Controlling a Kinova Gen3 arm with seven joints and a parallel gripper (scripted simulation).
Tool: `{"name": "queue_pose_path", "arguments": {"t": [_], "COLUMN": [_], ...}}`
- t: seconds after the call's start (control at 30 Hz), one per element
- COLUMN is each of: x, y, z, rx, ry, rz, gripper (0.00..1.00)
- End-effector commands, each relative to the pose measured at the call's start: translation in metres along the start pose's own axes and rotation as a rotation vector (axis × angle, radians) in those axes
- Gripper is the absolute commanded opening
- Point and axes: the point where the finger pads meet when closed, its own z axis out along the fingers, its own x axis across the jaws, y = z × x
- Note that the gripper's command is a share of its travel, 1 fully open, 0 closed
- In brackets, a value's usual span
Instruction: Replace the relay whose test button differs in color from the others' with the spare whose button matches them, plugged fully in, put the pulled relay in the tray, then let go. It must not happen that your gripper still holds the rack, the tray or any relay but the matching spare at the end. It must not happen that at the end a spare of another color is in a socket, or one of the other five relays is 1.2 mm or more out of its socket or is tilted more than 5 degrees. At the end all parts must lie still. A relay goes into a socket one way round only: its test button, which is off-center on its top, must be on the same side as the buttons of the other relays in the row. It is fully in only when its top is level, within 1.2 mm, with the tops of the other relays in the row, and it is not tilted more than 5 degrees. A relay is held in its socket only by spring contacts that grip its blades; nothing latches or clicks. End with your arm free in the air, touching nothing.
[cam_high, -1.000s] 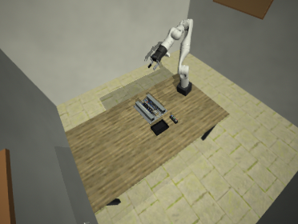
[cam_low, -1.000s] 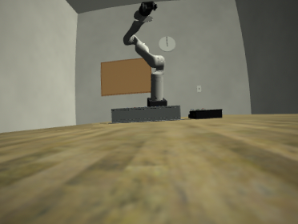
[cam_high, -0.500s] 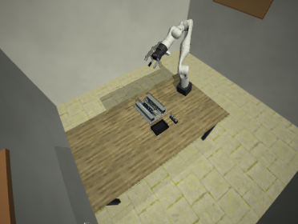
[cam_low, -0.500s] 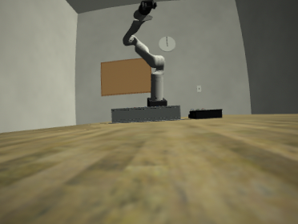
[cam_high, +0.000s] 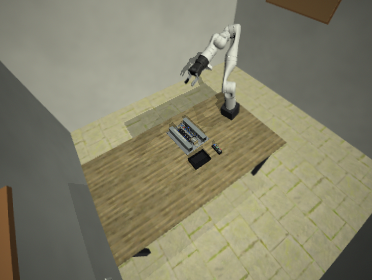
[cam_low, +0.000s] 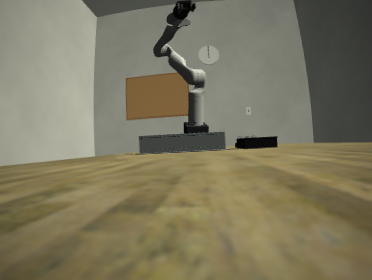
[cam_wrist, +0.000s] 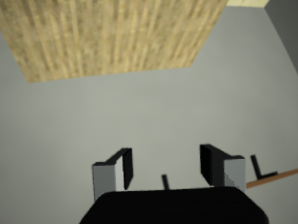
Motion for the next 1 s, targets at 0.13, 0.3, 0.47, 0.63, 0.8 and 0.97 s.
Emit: {"name": "queue_pose_path", "arguments": {"t": [0.13,0.3,0.47,0.63,0.8,0.97], "x": [-0.0001,-0.0002,-0.0003,-0.0005,-0.0006,-0.0006], "y": [-0.0021,-0.0024,-0.0034,-0.0044,-0.0051,-0.0052], "z": [0.0018,0.0023,0.0030,0.0038,0.0044,0.0045], "rx": [0.000,0.000,0.000,0.000,0.000,0.000], "ry": [0.000,0.000,0.000,0.000,0.000,0.000], "rz": [-0.001,0.000,-0.001,-0.001,-0.001,-0.001], "gripper": [1.00,1.00,1.00,1.00,1.00,1.00]}}
